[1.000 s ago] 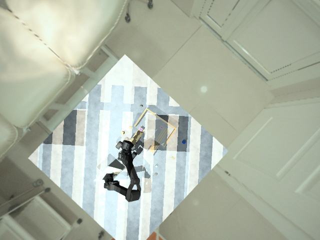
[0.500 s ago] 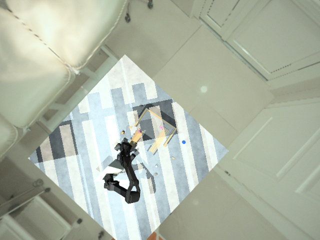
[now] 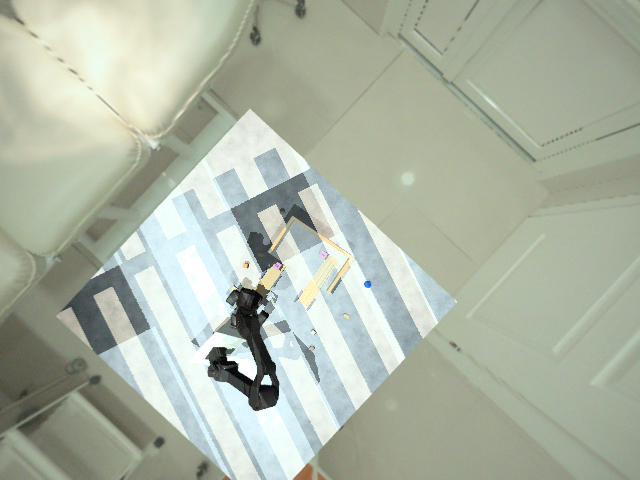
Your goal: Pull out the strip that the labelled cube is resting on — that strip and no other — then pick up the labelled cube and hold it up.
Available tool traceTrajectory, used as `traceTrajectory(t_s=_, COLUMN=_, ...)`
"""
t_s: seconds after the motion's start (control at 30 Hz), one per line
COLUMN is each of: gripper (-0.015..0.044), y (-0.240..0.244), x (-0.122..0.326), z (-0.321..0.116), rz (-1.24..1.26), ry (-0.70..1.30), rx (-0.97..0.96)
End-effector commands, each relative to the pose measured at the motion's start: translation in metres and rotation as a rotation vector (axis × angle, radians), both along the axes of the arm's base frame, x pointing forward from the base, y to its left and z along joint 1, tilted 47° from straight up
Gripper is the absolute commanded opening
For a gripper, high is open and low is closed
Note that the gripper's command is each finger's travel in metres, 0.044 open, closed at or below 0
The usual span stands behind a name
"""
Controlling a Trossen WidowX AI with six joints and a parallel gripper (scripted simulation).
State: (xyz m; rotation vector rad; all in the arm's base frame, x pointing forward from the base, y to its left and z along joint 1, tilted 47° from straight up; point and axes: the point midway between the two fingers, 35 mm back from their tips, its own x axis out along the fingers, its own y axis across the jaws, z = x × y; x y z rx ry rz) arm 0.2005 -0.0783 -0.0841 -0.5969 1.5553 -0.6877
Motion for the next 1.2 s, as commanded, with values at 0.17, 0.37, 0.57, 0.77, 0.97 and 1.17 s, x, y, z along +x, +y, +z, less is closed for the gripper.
traceTrajectory(t_s=0.17, gripper=0.0, y=-0.001, x=-0.0234, z=-0.0008, rz=-0.011, ry=0.031, rx=0.003)
traceTrajectory(t_s=0.37, gripper=0.0, y=-0.0009, x=-0.0252, z=-0.0006, rz=-0.011, ry=0.031, rx=0.003)
traceTrajectory(t_s=0.57, gripper=0.0, y=-0.0009, x=-0.0252, z=-0.0006, rz=-0.011, ry=0.031, rx=0.003)
traceTrajectory(t_s=0.77, gripper=0.0, y=-0.0009, x=-0.0252, z=-0.0006, rz=-0.011, ry=0.031, rx=0.003)
traceTrajectory(t_s=0.97, gripper=0.0, y=-0.0009, x=-0.0252, z=-0.0006, rz=-0.011, ry=0.031, rx=0.003)
traceTrajectory(t_s=1.17, gripper=0.0, y=-0.0009, x=-0.0252, z=-0.0006, rz=-0.011, ry=0.031, rx=0.003)
